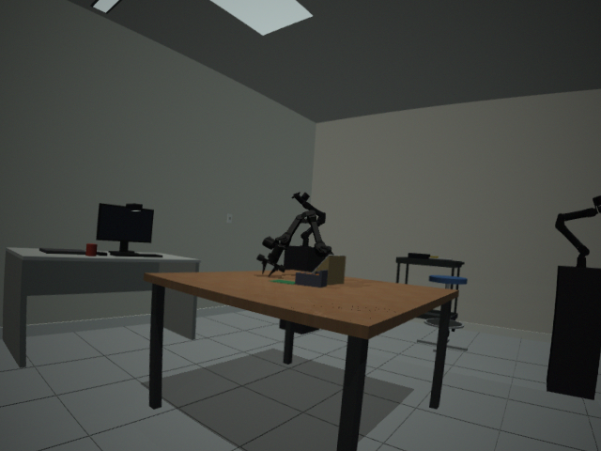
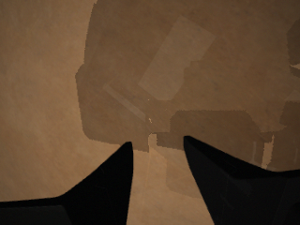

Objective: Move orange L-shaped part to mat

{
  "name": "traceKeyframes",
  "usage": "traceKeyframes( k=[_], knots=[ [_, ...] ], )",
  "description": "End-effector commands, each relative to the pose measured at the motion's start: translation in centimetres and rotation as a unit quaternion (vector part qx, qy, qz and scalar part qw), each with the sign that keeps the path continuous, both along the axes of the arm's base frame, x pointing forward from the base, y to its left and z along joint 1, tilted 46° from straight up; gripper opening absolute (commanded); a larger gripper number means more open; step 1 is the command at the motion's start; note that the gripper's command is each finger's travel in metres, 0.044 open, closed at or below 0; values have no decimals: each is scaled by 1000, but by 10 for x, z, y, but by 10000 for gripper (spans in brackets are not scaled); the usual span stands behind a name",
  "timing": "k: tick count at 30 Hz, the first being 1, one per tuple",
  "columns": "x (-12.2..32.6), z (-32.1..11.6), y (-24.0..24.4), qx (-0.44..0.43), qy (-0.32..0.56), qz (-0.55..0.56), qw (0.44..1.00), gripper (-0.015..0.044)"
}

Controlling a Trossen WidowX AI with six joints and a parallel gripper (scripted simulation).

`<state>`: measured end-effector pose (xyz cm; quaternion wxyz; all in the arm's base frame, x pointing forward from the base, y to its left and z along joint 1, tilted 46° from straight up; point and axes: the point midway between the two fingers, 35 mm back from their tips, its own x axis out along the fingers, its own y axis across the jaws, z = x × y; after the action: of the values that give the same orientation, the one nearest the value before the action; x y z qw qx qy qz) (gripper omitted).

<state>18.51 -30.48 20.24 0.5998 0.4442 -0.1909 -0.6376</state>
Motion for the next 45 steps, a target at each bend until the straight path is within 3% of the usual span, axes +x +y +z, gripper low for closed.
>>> traceKeyframes(
  k=[1,7,14,23,30,32,40,45],
  knots=[
    [27,-18,16,28,51,50,997,180],
    [83,-67,72,89,181,178,963,180],
    [124,-134,179,133,401,361,831,180],
    [101,-192,311,96,657,507,549,180],
    [46,-213,383,13,808,519,279,180],
    [35,-214,394,-6,830,510,227,180],
    [34,-217,393,-9,832,509,220,180],
    [35,-250,360,-9,832,509,220,180]
  ],
)
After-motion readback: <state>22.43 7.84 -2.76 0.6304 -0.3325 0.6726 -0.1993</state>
